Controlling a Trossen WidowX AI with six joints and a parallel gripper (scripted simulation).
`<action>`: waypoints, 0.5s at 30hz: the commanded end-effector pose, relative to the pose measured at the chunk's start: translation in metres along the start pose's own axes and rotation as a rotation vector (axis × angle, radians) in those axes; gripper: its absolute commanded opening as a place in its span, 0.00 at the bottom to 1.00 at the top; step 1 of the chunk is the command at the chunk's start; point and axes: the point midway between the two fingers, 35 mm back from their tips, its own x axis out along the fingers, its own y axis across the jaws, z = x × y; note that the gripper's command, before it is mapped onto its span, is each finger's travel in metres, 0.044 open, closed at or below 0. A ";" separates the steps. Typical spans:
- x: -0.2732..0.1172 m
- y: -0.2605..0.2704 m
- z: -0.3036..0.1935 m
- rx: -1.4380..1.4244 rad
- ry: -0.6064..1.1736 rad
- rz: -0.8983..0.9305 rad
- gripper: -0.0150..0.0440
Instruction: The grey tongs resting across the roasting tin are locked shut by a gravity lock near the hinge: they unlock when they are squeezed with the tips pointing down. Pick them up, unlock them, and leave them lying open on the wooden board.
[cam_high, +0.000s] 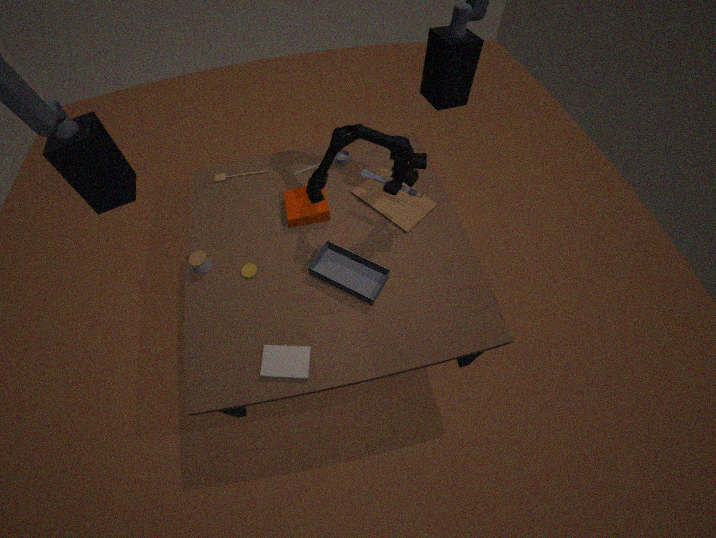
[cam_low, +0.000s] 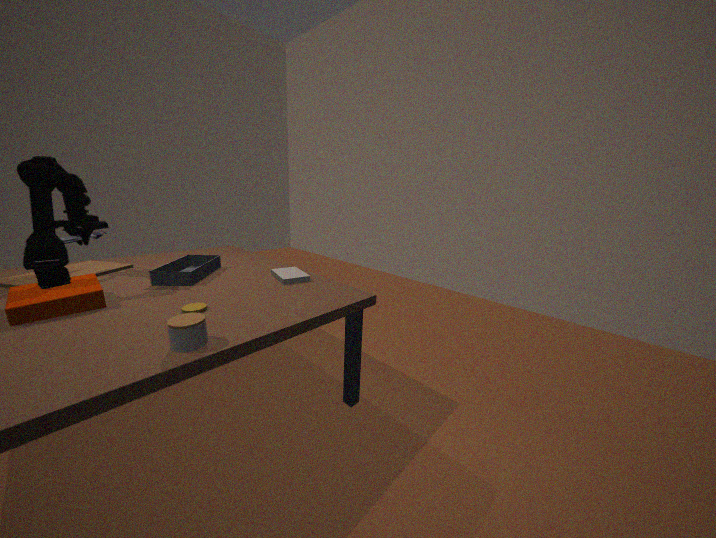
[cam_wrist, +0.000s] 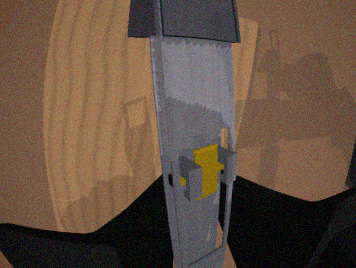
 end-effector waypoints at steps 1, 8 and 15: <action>-0.003 0.021 -0.011 0.090 -0.001 0.012 0.00; -0.003 0.052 -0.030 0.234 0.004 0.014 0.00; -0.003 0.055 -0.032 0.248 0.004 0.014 0.00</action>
